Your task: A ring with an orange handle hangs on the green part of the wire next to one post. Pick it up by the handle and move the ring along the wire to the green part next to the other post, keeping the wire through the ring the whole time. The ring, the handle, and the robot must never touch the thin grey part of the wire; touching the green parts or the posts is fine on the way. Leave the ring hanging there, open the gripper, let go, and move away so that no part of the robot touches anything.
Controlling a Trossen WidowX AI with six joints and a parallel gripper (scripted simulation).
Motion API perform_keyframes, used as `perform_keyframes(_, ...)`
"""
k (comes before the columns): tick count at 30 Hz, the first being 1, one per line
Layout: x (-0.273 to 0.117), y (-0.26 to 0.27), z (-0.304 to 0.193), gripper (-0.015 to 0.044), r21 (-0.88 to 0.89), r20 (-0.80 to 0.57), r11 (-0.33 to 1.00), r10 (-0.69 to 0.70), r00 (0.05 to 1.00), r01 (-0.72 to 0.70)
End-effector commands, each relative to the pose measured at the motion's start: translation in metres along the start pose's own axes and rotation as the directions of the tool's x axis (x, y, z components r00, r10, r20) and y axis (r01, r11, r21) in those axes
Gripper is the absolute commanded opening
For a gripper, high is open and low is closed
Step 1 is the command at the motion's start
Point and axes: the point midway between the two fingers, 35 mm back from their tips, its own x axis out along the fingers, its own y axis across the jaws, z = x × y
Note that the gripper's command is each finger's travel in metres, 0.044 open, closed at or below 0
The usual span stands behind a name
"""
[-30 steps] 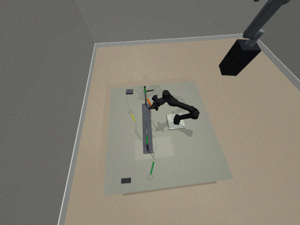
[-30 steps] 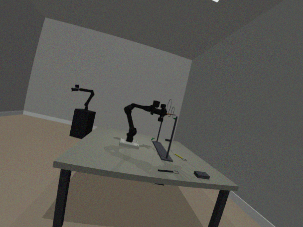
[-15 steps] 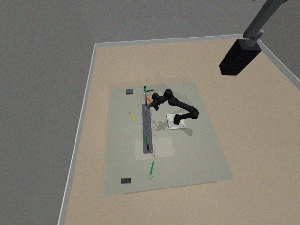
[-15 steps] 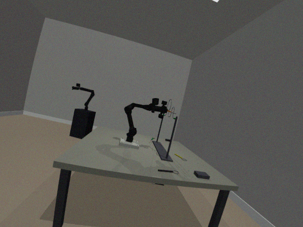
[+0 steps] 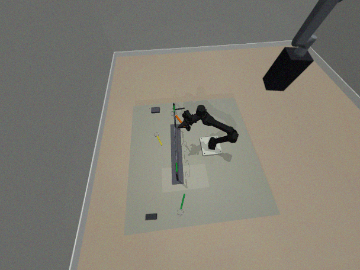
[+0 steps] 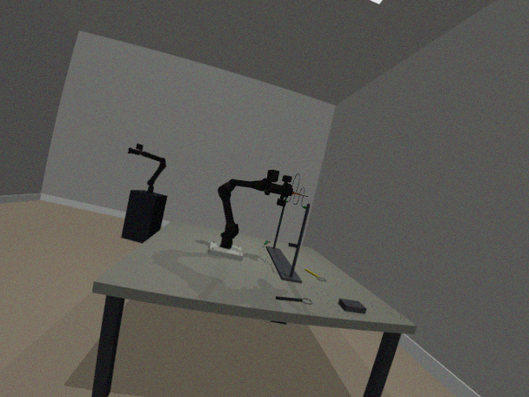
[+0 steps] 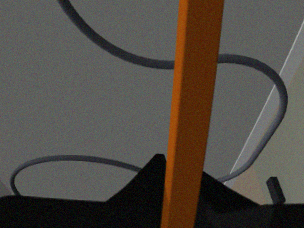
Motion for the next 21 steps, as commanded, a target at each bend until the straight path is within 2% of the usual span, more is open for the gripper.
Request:
perform_keyframes(1, 0.0, -0.001, -0.001, -0.015, -0.058, -0.005, 0.998, -0.026, 1.0, 0.026)
perform_keyframes(21, -0.004, -0.027, 0.005, -0.015, -0.402, 0.038, 0.889, -0.224, 0.974, 0.22)
